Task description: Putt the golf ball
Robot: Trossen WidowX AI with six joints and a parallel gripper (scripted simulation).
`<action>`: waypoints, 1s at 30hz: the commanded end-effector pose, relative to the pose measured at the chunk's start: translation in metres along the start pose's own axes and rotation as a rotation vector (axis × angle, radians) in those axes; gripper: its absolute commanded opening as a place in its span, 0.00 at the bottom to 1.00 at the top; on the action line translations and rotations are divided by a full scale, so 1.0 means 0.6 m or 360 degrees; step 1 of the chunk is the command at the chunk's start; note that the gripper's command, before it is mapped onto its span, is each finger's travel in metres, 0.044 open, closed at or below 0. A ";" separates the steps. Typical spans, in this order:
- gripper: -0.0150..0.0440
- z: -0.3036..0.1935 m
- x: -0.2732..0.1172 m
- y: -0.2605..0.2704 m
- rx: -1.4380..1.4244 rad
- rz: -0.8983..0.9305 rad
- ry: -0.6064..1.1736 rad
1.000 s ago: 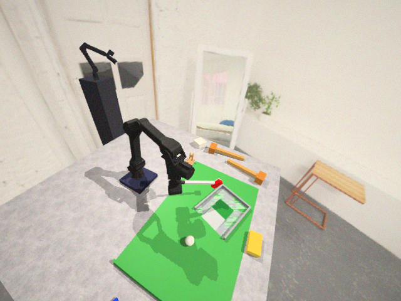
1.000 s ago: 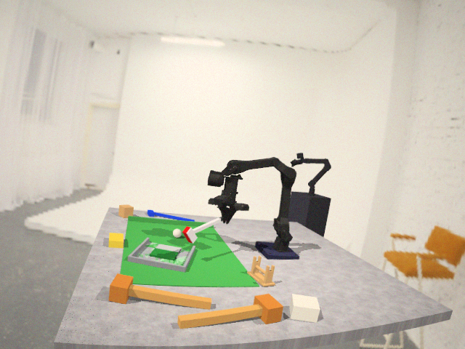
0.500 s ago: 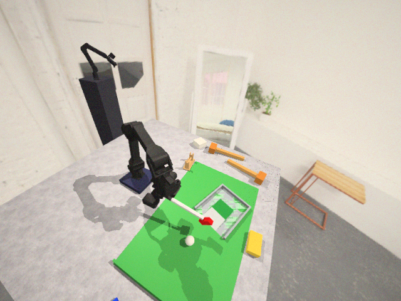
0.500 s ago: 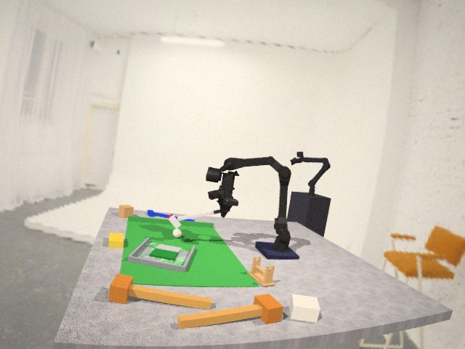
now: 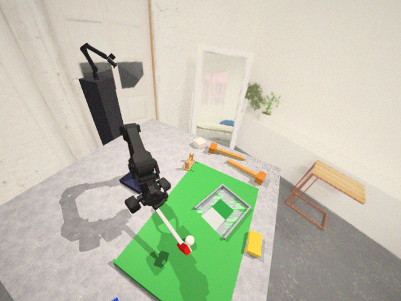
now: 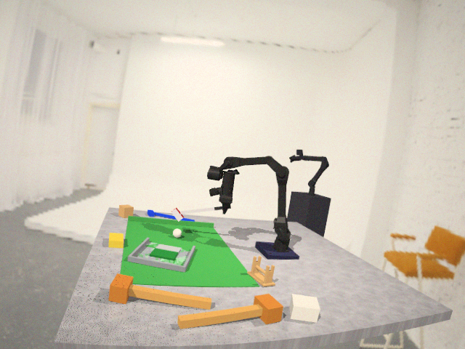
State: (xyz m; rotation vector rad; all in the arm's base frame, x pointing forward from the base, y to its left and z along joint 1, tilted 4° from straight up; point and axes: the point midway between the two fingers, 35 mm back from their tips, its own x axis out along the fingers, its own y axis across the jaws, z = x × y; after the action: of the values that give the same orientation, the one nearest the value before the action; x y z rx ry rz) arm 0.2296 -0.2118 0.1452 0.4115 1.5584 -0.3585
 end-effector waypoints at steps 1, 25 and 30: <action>0.25 0.003 -0.003 -0.005 0.0035 -0.0010 -0.0011; 0.25 0.004 0.079 -0.006 0.0035 -0.0010 -0.0011; 0.25 0.004 0.093 -0.006 0.0035 -0.0010 -0.0011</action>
State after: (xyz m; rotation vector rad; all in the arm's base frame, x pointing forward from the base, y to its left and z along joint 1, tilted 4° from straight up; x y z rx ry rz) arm 0.2296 -0.2136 0.0960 0.4200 1.5508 -0.3750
